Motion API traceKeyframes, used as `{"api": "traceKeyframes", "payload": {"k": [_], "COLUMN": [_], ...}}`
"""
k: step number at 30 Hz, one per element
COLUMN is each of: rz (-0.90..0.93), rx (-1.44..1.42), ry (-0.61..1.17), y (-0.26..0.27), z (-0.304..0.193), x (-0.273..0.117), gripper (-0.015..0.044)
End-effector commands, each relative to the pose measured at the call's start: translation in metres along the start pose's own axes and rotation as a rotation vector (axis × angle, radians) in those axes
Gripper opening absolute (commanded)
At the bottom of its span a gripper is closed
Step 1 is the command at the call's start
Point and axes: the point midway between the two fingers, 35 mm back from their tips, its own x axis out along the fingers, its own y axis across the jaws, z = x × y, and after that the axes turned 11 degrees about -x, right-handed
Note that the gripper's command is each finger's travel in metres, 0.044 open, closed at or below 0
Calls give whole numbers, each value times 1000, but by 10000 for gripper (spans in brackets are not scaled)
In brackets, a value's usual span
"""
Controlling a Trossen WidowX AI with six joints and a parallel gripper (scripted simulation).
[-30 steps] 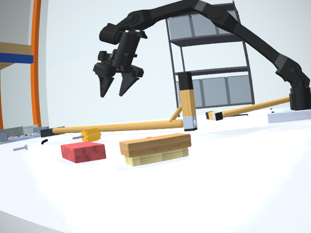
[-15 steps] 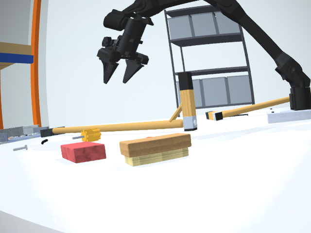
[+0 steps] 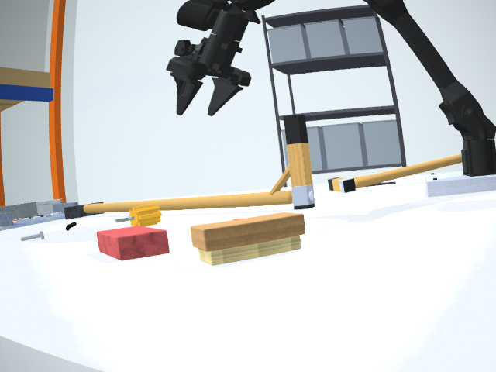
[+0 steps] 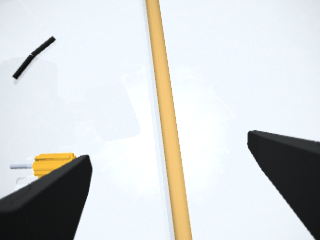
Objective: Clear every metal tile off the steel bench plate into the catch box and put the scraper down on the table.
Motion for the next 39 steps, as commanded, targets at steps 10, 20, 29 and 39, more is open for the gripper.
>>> {"api": "traceKeyframes", "payload": {"k": [10, 20, 29, 39], "rz": [-12, -17, -20, -23], "rx": [8, 10, 12, 14], "ry": [-17, -31, -43, -58], "y": [11, 18, 23, 27], "z": [-24, -46, -67, -93], "x": [-34, -57, -75, -92], "gripper": [440, 440, 440, 440]}}
